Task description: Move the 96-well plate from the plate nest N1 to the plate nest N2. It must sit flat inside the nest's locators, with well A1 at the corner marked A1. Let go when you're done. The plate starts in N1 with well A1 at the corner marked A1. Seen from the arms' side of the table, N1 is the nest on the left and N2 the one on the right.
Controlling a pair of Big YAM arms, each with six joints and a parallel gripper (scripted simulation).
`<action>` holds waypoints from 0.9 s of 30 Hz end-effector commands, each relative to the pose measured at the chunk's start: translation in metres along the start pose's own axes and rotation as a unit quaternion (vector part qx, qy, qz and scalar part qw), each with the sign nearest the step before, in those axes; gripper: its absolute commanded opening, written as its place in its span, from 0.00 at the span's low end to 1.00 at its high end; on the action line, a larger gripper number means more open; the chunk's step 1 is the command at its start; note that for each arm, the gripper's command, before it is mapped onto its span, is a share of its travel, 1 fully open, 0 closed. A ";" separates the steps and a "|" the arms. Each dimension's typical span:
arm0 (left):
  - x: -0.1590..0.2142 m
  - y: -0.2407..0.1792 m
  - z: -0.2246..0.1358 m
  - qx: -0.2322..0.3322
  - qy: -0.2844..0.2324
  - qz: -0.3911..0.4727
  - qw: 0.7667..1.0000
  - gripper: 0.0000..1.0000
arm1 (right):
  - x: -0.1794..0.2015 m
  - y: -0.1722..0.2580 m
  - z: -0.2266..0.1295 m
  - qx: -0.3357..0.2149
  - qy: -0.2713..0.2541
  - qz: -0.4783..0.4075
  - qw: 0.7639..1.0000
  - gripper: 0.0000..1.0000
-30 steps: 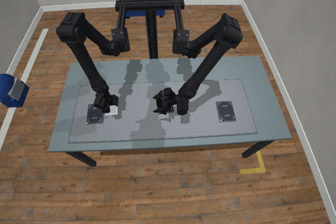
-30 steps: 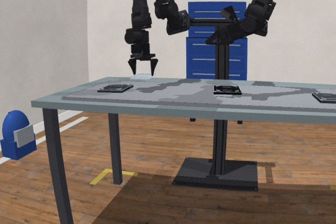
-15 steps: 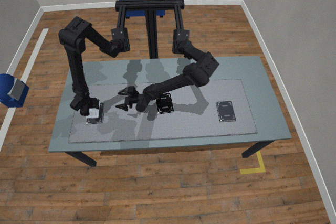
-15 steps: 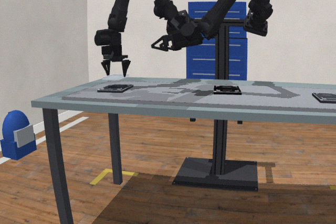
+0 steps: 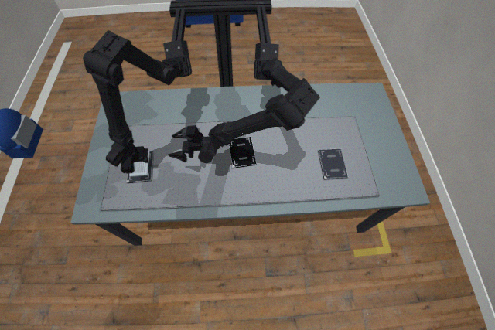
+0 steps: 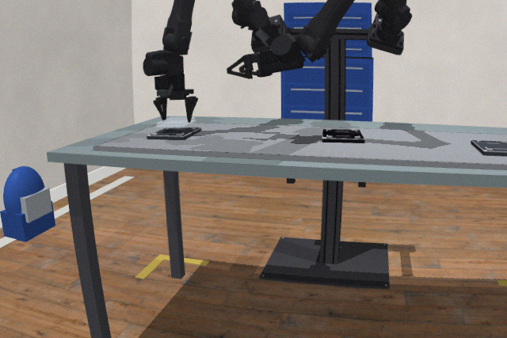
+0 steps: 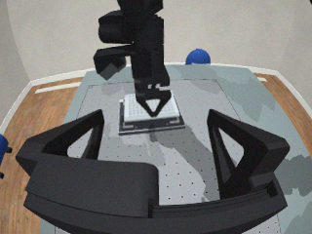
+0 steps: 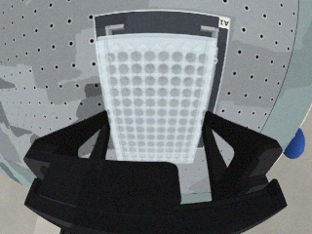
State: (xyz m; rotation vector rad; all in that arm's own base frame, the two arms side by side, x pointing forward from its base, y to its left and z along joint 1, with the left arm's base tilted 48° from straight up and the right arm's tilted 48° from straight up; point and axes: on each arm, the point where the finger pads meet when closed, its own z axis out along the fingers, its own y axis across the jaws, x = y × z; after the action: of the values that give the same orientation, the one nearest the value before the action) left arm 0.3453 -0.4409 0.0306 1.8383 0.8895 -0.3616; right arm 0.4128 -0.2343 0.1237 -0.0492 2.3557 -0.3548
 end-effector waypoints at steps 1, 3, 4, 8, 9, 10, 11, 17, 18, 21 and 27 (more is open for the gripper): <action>-0.003 0.015 -0.003 -0.018 -0.003 0.004 1.000 1.00 | -0.010 -0.011 0.003 0.011 -0.012 -0.015 1.000 0.79; -0.003 0.015 -0.003 -0.018 -0.003 0.004 1.000 1.00 | -0.009 -0.015 0.007 0.012 -0.012 -0.015 1.000 0.79; -0.003 0.015 -0.003 -0.018 -0.003 0.004 1.000 1.00 | -0.009 -0.017 0.009 0.012 -0.013 -0.015 1.000 0.79; -0.003 0.015 -0.003 -0.018 -0.003 0.004 1.000 1.00 | -0.011 -0.020 0.008 0.015 -0.016 -0.008 1.000 0.79; -0.003 0.015 -0.003 -0.018 -0.003 0.004 1.000 1.00 | -0.011 -0.020 0.008 0.015 -0.016 -0.008 1.000 0.79; -0.003 0.015 -0.003 -0.018 -0.003 0.004 1.000 1.00 | -0.011 -0.020 0.008 0.015 -0.016 -0.008 1.000 0.79; -0.003 0.015 -0.003 -0.018 -0.003 0.004 1.000 1.00 | -0.014 -0.021 0.005 0.018 -0.020 -0.008 1.000 0.79; -0.003 0.015 -0.003 -0.018 -0.003 0.004 1.000 1.00 | -0.013 -0.021 0.005 0.018 -0.019 -0.008 1.000 0.79; -0.003 0.015 -0.003 -0.018 -0.003 0.004 1.000 1.00 | -0.013 -0.021 0.005 0.018 -0.019 -0.008 1.000 0.79; -0.003 0.015 -0.003 -0.018 -0.003 0.004 1.000 1.00 | -0.013 -0.021 0.005 0.018 -0.019 -0.008 1.000 0.79; -0.003 0.015 -0.003 -0.018 -0.003 0.004 1.000 1.00 | -0.009 -0.018 0.008 0.009 -0.009 -0.001 1.000 0.79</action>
State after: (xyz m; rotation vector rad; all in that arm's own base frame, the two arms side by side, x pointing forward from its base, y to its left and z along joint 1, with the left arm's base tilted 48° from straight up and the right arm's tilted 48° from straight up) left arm 0.3453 -0.4409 0.0307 1.8377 0.8908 -0.3624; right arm 0.4223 -0.2400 0.1181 -0.0695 2.3492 -0.3599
